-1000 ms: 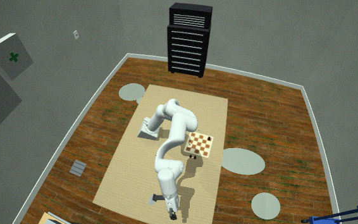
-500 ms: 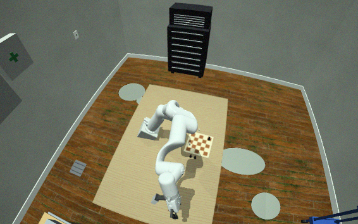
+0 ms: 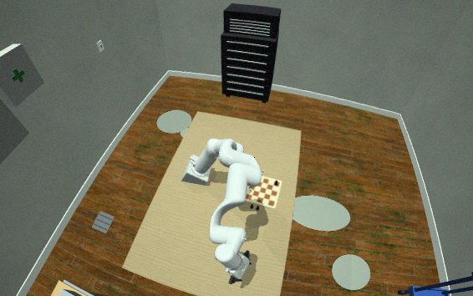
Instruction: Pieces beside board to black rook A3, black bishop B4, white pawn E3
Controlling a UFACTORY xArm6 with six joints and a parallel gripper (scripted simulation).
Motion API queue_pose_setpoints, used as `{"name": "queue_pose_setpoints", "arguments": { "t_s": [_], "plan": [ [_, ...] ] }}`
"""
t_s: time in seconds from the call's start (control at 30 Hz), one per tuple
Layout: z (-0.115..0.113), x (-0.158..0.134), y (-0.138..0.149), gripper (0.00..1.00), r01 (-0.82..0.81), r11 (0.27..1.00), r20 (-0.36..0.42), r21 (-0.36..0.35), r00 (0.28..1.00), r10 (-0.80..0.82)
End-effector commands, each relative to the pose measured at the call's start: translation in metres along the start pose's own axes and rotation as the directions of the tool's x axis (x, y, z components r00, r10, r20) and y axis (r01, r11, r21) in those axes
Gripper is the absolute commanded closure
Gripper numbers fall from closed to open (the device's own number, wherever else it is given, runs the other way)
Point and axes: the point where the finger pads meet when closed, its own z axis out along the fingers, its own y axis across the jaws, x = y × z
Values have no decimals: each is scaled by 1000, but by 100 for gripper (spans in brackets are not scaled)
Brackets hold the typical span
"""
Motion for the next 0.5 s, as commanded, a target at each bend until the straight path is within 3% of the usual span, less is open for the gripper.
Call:
{"name": "queue_pose_setpoints", "arguments": {
  "t_s": [0.0, 0.03, 0.07, 0.17, 0.27, 0.33, 0.37, 0.43, 0.47],
  "plan": [
    [36, 6, 29, 0, -190, 970, -62, -154, 981, 182],
    [36, 6, 29, 0, -190, 970, -62, -154, 981, 182],
    [51, 9, 43, 0, -269, 941, -103, -207, 962, 253],
    [51, 9, 43, 0, -269, 941, -103, -207, 962, 253],
    [77, 17, 72, 0, -429, 855, -212, -292, 901, 379],
    [77, 17, 72, 0, -429, 855, -212, -292, 901, 379],
    [89, 22, 88, 0, -503, 802, -275, -321, 860, 430],
    [89, 22, 88, 0, -506, 800, -278, -322, 858, 431],
    [100, 26, 104, 0, -581, 739, -348, -341, 808, 474]
  ]
}}
